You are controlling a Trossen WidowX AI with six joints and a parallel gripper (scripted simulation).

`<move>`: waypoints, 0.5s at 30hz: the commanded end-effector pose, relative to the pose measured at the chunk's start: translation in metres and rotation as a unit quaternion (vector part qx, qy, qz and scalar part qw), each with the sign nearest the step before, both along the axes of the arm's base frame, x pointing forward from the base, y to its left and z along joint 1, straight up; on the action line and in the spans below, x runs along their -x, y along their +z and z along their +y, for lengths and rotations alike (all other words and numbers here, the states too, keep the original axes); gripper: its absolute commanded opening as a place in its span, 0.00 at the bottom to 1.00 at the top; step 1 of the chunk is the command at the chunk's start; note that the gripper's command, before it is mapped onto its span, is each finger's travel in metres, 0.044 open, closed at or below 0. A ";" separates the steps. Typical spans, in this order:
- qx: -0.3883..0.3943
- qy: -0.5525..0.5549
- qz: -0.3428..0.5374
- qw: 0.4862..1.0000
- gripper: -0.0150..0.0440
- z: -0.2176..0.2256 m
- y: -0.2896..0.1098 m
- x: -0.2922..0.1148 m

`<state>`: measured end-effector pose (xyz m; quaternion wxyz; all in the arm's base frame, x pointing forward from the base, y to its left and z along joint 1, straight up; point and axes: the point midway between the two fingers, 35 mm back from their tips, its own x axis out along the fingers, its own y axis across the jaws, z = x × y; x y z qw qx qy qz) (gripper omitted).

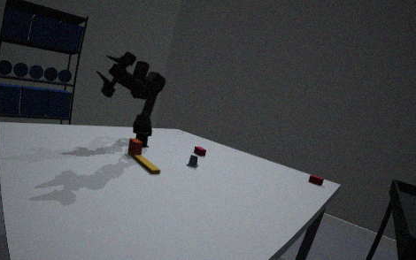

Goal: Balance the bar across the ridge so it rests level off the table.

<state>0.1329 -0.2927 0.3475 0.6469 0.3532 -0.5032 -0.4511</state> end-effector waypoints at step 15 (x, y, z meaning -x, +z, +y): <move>-0.124 0.079 0.331 0.932 0.79 -0.016 -0.057 -0.076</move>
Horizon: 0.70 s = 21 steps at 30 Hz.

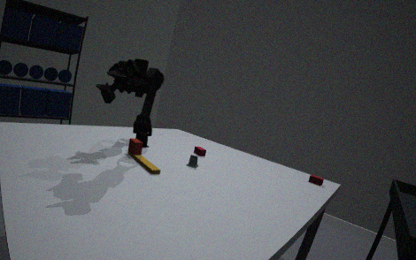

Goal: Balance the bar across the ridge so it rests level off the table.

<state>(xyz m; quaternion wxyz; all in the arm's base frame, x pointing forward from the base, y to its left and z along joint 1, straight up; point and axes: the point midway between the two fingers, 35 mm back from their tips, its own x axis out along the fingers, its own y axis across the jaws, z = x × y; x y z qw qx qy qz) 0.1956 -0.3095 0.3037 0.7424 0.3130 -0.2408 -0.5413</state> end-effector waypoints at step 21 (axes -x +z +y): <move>-0.127 0.198 0.404 0.884 0.79 0.033 -0.085 -0.061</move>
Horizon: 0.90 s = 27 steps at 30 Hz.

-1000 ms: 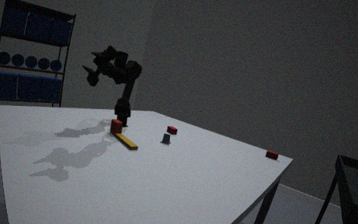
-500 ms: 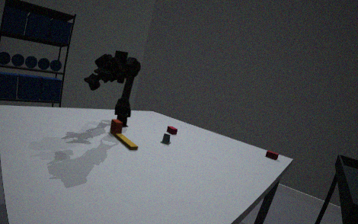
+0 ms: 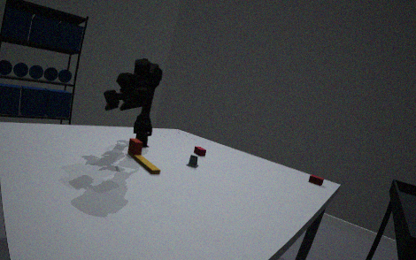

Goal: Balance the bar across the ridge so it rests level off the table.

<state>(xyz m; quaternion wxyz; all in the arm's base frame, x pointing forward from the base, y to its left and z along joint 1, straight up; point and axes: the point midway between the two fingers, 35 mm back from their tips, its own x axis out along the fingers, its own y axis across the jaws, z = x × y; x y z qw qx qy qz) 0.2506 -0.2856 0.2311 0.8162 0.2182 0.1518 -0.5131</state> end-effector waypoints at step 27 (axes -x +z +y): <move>-0.178 0.355 0.385 0.833 0.79 0.106 -0.063 0.005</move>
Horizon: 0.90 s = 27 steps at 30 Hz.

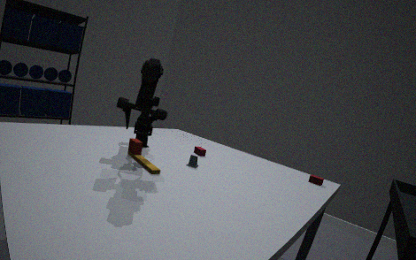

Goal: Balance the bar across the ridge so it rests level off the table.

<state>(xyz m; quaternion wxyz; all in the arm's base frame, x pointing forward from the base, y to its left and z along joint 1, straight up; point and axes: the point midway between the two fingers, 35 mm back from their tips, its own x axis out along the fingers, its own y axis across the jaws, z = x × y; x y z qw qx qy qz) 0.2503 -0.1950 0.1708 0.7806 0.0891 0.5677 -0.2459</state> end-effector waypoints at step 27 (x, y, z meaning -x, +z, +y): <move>-0.113 0.166 0.132 0.971 0.79 0.050 -0.049 0.018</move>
